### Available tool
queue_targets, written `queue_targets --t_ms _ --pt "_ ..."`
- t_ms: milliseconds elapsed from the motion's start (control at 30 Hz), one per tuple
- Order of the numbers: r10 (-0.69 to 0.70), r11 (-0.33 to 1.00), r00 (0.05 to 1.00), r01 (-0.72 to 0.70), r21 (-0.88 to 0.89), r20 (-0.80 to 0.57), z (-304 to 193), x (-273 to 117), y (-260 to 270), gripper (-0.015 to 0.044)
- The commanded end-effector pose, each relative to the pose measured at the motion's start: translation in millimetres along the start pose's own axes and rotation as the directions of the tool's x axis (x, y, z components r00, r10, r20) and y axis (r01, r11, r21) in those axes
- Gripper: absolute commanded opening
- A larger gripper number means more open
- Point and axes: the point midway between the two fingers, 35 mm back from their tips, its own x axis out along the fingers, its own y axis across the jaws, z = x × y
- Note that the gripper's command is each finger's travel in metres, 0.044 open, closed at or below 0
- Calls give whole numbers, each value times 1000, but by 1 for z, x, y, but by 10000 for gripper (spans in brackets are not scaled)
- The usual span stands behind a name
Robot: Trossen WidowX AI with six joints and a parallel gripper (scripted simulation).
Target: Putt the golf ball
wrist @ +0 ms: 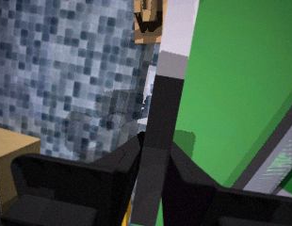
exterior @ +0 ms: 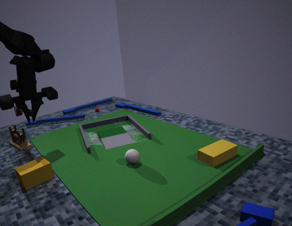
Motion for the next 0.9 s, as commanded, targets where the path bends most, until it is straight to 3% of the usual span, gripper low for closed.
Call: queue_targets --t_ms 0,400,867 --pt "-15 994 1000 16 107 -10 -12 -10 -12 0" --pt "-11 874 996 53 484 -88 -75 -38 -31 0" --pt "36 552 989 99 828 -143 -147 -72 -32 0"
